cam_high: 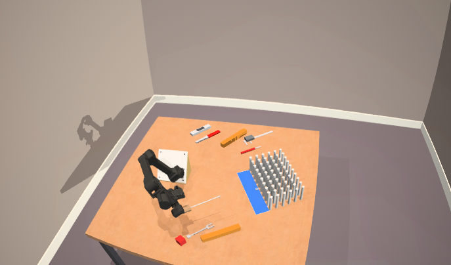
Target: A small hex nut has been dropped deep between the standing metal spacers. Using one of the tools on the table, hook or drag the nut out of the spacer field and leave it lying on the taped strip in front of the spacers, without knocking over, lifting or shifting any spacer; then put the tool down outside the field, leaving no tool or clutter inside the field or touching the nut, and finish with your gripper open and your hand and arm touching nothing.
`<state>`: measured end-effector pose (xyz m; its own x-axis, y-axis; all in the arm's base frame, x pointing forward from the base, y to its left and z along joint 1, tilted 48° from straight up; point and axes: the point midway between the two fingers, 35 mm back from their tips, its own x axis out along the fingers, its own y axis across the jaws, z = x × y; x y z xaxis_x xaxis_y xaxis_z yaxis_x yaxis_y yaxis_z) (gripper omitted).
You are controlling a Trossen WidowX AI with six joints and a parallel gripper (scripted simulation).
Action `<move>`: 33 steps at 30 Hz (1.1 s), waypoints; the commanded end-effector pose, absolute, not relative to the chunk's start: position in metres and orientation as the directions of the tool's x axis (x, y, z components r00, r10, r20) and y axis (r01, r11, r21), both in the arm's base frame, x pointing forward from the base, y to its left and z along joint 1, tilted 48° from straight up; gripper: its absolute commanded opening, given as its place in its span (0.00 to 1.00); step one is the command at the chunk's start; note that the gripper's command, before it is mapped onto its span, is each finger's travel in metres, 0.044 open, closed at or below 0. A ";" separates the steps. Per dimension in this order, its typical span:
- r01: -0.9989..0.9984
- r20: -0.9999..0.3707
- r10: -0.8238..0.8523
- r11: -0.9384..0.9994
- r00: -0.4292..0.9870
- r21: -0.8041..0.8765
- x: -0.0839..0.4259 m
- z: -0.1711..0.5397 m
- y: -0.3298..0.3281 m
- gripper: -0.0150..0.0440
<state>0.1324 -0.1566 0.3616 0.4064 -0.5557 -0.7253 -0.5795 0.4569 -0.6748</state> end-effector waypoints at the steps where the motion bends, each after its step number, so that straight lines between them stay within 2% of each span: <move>1: -0.578 -0.697 -0.573 0.417 0.432 -0.701 0.123 0.374 -0.153 0.25; 15: -0.599 -0.594 -0.661 0.264 0.459 -0.756 0.092 0.410 -0.143 0.25; 33: -0.600 -0.594 -0.662 0.262 0.458 -0.756 0.095 0.406 -0.152 0.25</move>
<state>0.0929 -0.1501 0.4070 0.4506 -0.6677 -0.5926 -0.5989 0.2661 -0.7553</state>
